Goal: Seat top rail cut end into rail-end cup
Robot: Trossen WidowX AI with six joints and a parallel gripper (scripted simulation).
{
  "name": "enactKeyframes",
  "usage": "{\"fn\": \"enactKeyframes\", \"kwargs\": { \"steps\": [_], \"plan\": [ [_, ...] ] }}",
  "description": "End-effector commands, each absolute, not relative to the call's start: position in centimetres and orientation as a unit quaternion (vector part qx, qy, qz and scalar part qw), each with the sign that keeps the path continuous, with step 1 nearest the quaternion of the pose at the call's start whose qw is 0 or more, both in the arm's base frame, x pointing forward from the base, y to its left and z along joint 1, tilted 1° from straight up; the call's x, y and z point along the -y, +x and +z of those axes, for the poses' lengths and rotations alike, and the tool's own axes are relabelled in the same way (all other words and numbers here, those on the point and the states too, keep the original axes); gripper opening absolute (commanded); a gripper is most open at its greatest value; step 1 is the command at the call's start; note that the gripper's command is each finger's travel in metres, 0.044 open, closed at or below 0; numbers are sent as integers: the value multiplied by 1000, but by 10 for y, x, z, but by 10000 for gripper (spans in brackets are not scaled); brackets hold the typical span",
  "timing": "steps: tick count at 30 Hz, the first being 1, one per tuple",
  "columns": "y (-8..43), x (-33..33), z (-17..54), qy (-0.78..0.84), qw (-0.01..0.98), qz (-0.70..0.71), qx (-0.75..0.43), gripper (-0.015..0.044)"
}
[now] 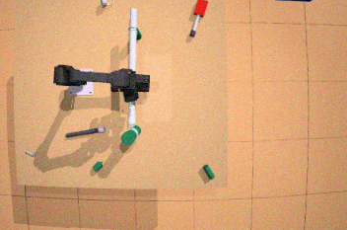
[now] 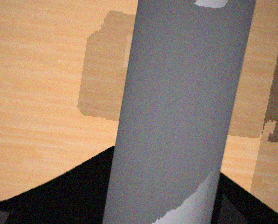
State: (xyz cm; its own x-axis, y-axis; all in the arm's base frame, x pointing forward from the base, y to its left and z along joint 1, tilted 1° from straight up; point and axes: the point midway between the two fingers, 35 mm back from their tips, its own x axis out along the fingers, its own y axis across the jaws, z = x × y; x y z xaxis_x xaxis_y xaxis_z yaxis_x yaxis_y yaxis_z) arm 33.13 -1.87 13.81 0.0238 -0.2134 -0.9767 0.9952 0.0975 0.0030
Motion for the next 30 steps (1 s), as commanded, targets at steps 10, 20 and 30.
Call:
{"fn": "enactKeyframes", "kwargs": {
  "steps": [10, 20, 30],
  "plan": [
    [332, 23, 140, 419, 582, -525, -458, 0],
    [331, 19, 138, 422, 578, -523, -463, 0],
    [331, 19, 139, 421, 578, -524, -462, 0]
  ]
}}
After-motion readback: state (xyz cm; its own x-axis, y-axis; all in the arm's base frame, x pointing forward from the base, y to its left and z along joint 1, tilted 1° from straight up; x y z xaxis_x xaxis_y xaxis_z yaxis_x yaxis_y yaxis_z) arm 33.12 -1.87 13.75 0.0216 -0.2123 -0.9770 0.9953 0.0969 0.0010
